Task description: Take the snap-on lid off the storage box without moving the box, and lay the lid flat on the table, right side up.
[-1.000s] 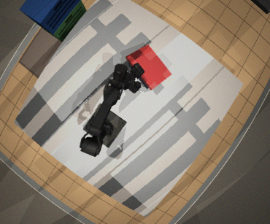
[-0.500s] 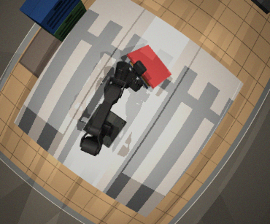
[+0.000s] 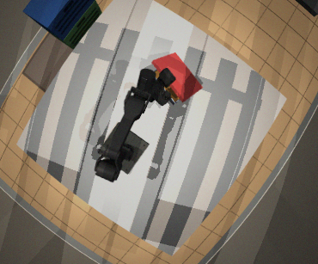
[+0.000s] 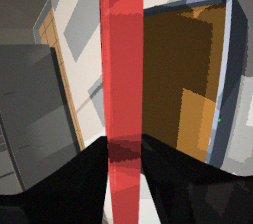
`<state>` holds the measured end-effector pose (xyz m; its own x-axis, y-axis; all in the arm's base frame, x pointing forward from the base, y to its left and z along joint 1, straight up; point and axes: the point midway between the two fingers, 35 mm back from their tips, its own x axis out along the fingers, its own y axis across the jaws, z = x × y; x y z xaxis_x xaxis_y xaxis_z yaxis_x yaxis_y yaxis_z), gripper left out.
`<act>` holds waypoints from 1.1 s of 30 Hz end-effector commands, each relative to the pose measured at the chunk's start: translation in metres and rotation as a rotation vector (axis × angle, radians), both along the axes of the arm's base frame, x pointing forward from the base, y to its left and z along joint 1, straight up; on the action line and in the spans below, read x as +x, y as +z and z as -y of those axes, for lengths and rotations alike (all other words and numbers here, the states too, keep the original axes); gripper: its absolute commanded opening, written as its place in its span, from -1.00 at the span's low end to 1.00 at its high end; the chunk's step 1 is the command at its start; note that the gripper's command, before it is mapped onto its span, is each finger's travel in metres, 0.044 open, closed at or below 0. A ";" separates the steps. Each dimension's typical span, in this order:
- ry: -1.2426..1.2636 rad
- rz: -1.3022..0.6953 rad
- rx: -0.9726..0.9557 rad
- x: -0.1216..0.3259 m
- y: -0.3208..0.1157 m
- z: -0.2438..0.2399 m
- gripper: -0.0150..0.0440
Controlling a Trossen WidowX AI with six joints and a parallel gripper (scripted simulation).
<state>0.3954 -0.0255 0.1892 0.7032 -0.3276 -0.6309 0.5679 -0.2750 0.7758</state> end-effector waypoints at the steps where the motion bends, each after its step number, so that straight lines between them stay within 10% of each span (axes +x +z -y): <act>1: 0.001 0.010 -0.003 0.003 0.008 0.001 -0.49; 33: 0.001 0.010 -0.003 0.012 0.050 0.006 -0.49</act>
